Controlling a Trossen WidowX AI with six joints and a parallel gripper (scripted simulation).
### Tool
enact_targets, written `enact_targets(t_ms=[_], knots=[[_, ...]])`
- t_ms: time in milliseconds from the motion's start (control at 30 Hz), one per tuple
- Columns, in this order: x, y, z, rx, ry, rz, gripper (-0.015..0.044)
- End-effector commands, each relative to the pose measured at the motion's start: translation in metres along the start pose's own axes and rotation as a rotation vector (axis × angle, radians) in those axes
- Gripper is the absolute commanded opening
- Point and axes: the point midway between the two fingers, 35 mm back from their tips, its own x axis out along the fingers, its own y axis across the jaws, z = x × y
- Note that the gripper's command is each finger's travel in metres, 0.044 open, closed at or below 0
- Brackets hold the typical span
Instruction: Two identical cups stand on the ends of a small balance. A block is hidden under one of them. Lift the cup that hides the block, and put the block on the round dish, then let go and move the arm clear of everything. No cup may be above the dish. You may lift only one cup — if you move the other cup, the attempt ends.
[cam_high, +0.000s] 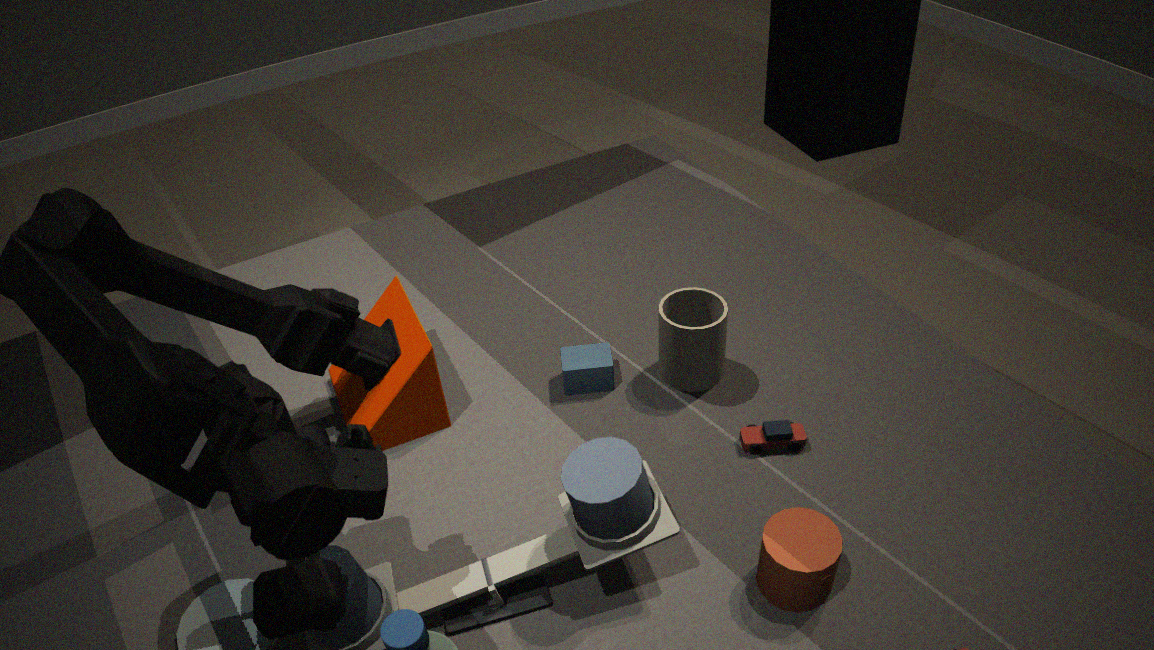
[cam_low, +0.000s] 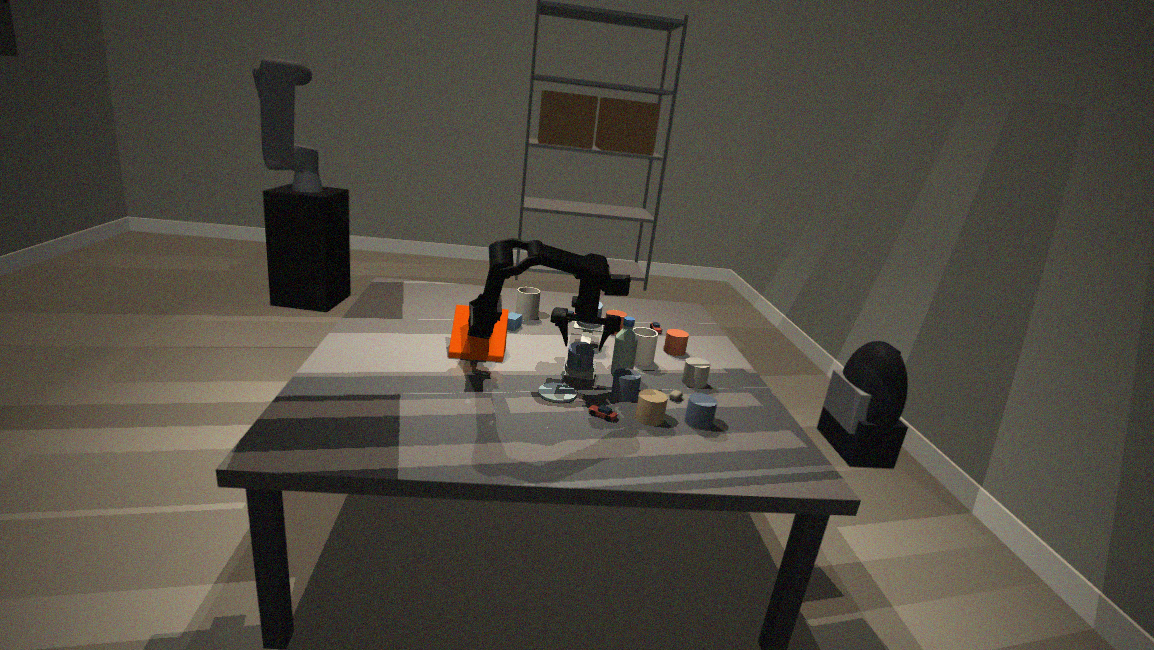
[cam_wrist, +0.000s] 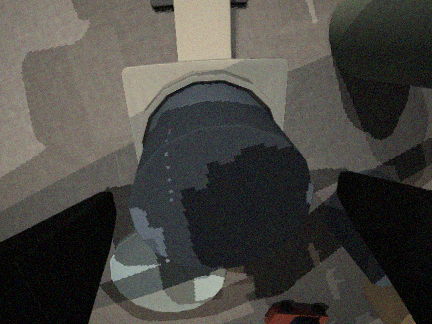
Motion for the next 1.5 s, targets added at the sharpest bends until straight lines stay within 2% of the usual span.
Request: enact_targets(t_ms=[0, 767, 833, 1233, 1467], knots=[[0.008, 0.001, 0.000, -0.007, 0.006, 0.002, 0.0440], [0.042, 0.003, -0.001, -0.006, 0.009, 0.001, 0.0440], [0.042, 0.003, -0.001, -0.006, 0.009, 0.001, 0.0387], [0.042, 0.003, -0.001, -0.006, 0.009, 0.001, 0.0308], [0.038, 0.002, -0.001, -0.011, 0.008, 0.000, 0.0124]])
